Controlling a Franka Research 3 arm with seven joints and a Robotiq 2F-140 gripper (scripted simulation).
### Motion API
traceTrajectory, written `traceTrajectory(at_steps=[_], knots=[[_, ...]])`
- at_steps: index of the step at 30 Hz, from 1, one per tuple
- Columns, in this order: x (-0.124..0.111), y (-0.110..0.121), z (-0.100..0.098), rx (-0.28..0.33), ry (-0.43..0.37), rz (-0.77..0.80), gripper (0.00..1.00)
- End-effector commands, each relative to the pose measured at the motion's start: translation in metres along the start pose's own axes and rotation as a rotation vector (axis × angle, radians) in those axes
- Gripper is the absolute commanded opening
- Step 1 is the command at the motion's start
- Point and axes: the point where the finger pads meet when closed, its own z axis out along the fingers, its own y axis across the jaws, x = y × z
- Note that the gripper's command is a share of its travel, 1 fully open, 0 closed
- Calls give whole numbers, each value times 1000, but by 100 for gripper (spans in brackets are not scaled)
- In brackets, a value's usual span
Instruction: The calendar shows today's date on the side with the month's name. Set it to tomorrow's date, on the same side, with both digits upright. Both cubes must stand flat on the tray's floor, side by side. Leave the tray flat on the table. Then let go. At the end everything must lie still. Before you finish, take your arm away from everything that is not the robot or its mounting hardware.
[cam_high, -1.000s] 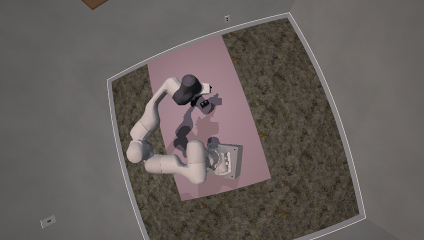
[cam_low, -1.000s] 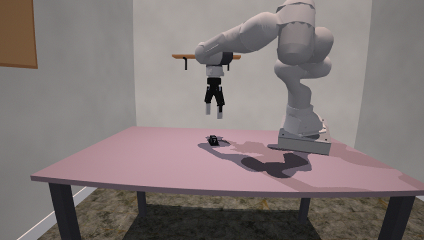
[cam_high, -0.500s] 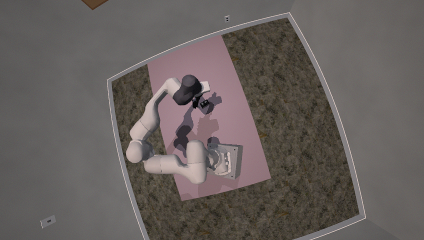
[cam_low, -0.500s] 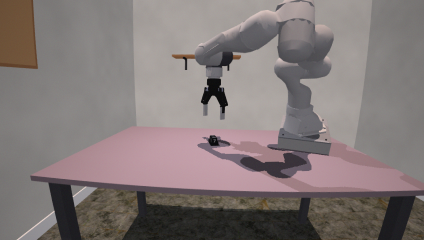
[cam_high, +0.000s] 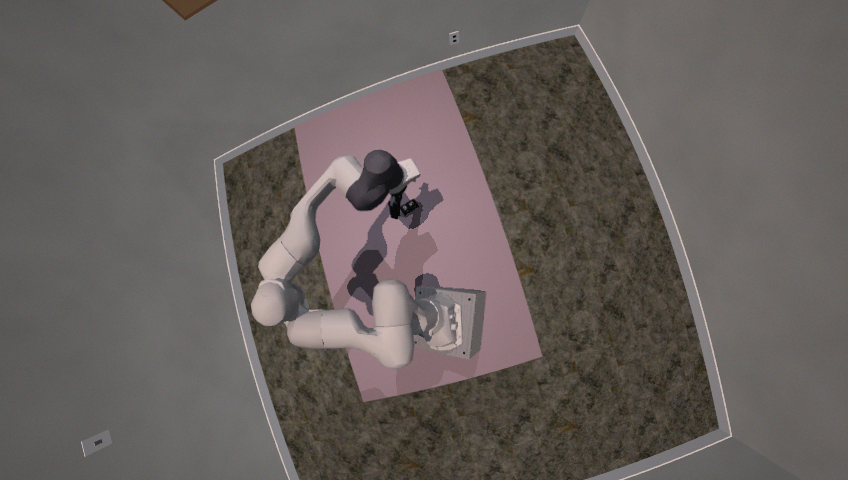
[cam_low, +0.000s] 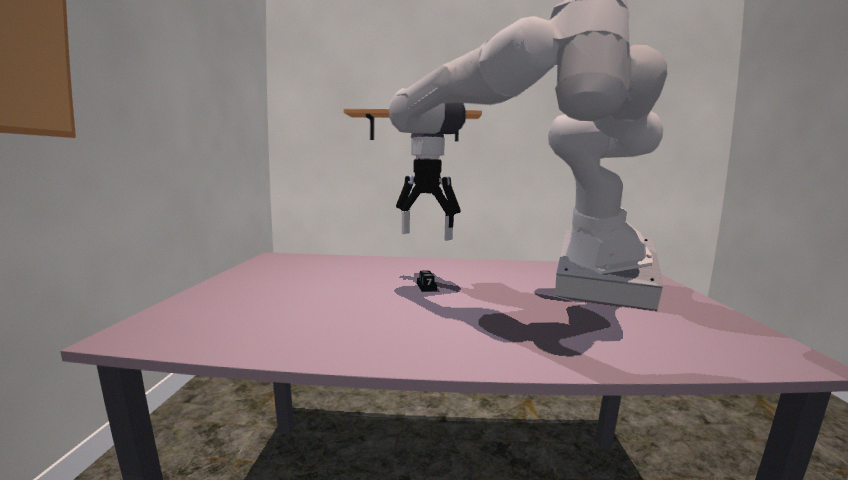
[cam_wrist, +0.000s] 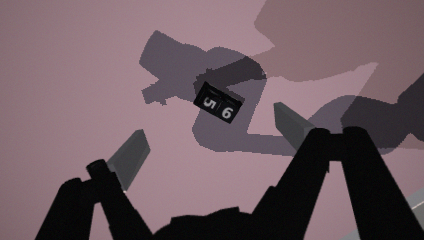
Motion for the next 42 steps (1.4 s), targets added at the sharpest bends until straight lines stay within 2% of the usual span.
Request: traceTrajectory(at_steps=[1, 42], knots=[[2, 0, 2, 3, -2, -174, 100], [0, 1, 16, 3, 0, -830, 100]])
